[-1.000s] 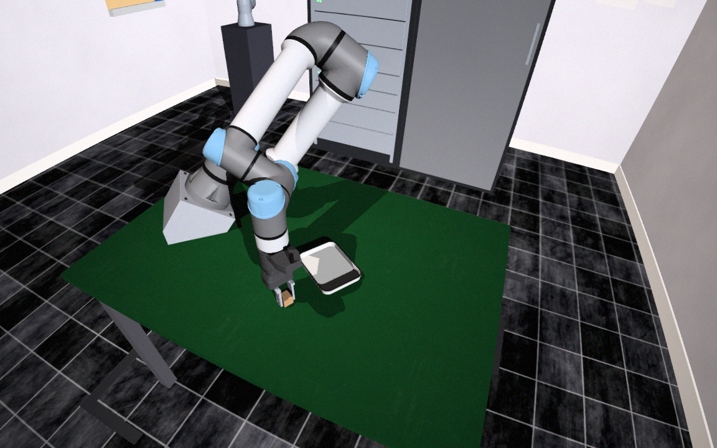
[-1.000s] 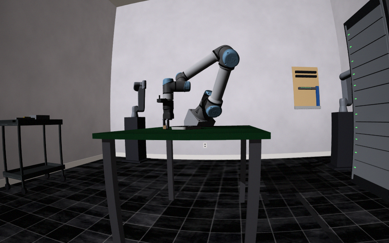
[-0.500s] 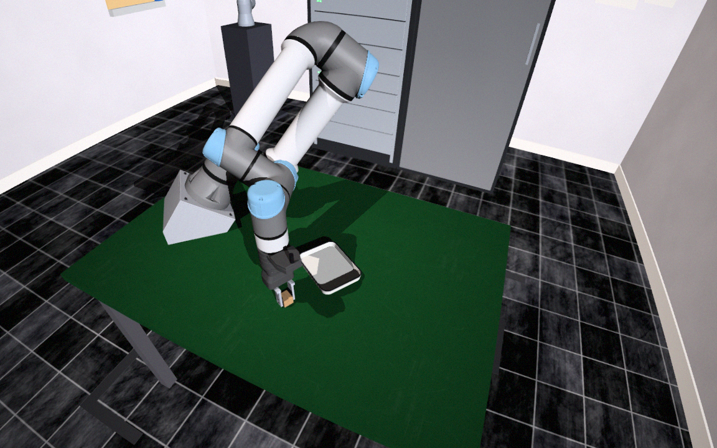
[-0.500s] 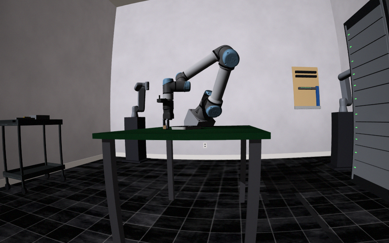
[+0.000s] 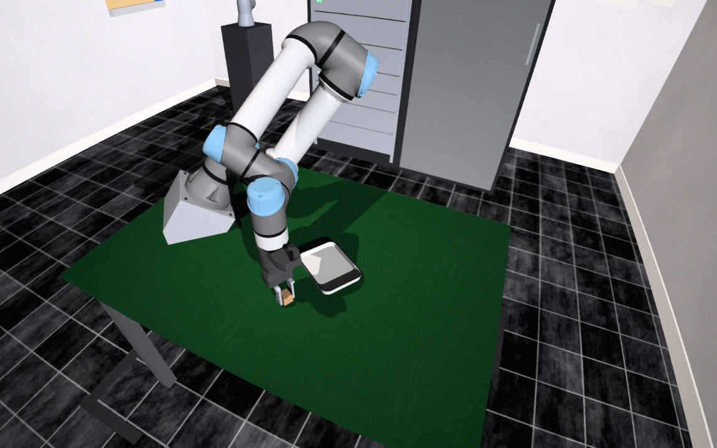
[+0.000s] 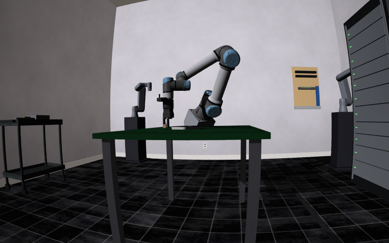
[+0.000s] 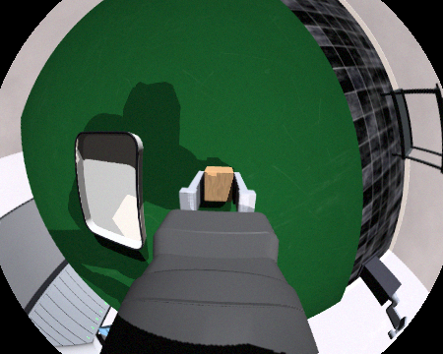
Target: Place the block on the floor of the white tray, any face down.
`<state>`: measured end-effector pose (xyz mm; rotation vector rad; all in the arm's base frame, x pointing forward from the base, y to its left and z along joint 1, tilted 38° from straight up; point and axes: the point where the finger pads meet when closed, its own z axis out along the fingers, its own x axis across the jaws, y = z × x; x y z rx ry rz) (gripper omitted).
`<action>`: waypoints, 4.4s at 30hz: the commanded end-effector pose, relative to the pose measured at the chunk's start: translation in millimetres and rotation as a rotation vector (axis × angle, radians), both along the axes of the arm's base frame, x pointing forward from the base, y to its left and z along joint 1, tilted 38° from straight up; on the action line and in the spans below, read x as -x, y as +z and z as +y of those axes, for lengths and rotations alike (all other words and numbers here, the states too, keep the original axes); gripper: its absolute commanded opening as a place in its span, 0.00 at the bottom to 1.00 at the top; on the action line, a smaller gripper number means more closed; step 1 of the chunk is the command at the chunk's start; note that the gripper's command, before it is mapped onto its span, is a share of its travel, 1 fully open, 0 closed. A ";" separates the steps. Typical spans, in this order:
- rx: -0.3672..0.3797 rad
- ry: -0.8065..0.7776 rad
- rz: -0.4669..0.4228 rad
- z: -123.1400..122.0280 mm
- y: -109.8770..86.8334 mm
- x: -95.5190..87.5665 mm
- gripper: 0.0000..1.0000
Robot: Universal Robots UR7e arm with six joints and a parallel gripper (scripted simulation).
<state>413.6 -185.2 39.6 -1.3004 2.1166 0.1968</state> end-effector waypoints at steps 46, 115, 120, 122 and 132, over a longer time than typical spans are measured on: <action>0.000 0.000 -0.001 -3.9 44.8 16.1 0.00; 0.000 0.000 0.000 132.4 90.4 -30.2 0.00; 0.000 0.000 0.000 132.6 90.1 -30.5 0.00; 0.000 0.000 0.000 132.6 90.1 -30.5 0.00; 0.000 0.000 0.000 132.6 90.0 -30.5 0.00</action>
